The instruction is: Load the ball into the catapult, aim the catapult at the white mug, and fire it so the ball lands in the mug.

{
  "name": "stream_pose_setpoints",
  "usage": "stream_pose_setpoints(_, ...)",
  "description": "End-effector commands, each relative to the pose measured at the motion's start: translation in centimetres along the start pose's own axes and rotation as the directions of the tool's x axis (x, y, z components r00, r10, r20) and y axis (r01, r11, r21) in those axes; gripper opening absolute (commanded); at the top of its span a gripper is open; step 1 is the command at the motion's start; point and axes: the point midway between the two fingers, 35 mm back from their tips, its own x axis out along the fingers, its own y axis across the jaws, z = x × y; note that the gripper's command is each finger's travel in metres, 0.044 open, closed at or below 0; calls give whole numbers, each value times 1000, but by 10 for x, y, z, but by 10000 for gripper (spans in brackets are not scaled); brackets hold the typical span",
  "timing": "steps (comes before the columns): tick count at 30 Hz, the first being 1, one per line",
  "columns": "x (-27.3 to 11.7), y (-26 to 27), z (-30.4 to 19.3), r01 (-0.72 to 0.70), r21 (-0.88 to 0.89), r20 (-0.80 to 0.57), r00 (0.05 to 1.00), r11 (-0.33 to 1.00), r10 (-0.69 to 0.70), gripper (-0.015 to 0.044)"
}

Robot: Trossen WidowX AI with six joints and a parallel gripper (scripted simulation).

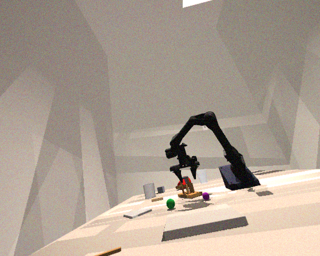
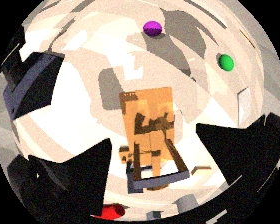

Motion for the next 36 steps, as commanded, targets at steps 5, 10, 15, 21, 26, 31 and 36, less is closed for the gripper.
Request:
stream_pose_setpoints(5, 10, -1, -1, 9, 2, -5, 1000, 1000, -9, 440)
stream_pose_setpoints(10, 18, -1, -1, 9, 2, -5, 1000, 1000, -9, 440)
stream_pose_setpoints(15, 26, -1, -1, 9, 2, -5, 1000, 1000, -9, 440)
stream_pose_setpoints(21, 36, -1, -1, 10, 2, -5, 1000, 1000, -10, 440)
stream_pose_setpoints(26, 44, -1, -1, 10, 2, -4, 1000, 1000, -10, 440)
stream_pose_setpoints(31, 51, -1, 0, 11, 2, -3, 1000, 1000, -10, 440)
stream_pose_setpoints(36, 50, -2, -1, 9, -4, -6, 1000, 1000, -9, 361)
